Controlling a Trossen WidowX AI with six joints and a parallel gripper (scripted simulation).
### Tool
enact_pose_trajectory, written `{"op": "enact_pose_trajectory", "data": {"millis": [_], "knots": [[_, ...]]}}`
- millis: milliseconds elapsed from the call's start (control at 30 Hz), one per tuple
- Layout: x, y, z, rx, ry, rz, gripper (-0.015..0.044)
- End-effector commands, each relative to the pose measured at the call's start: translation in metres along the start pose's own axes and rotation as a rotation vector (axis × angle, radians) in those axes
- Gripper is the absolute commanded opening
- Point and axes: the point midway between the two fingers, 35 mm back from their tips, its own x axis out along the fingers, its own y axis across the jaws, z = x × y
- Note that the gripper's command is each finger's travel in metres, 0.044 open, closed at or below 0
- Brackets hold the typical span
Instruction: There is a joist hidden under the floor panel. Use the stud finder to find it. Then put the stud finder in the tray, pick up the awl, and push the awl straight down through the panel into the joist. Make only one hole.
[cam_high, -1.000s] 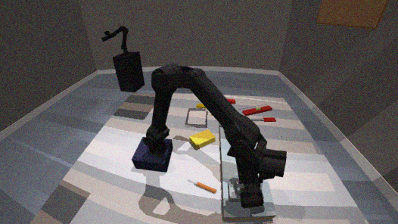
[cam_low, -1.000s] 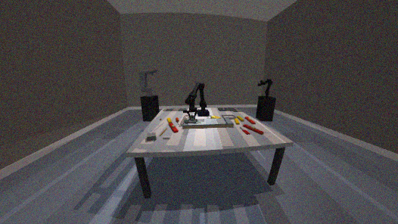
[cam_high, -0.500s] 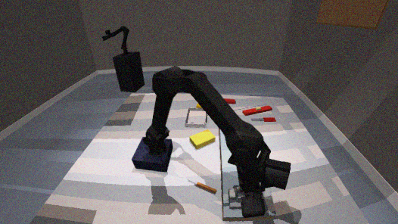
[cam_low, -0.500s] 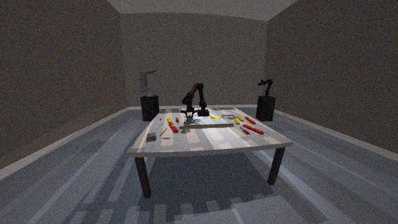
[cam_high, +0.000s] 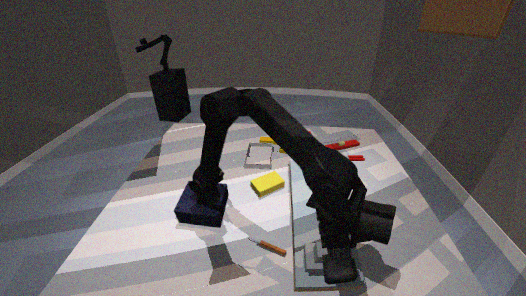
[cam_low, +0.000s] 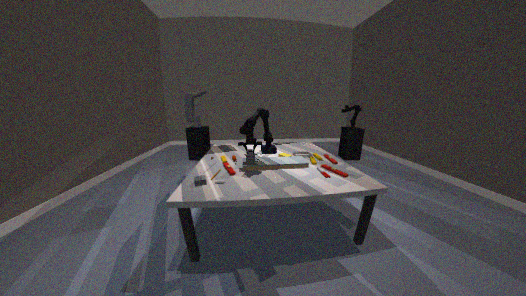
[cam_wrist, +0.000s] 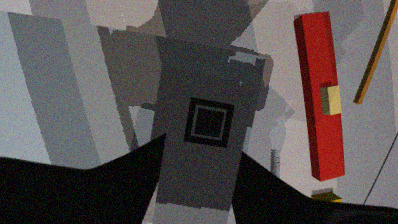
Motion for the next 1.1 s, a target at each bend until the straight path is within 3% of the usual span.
{"op": "enact_pose_trajectory", "data": {"millis": [0,233,467,1067], "knots": [[-0.026,-0.002,0.010,-0.008,-0.020,-0.010,0.0000],[-0.062,-0.001,0.016,-0.010,-0.019,-0.009,0.0000],[-0.064,0.005,0.019,-0.025,-0.019,-0.004,0.0000],[-0.050,0.124,0.048,-0.299,-0.020,0.077,0.0000]]}}
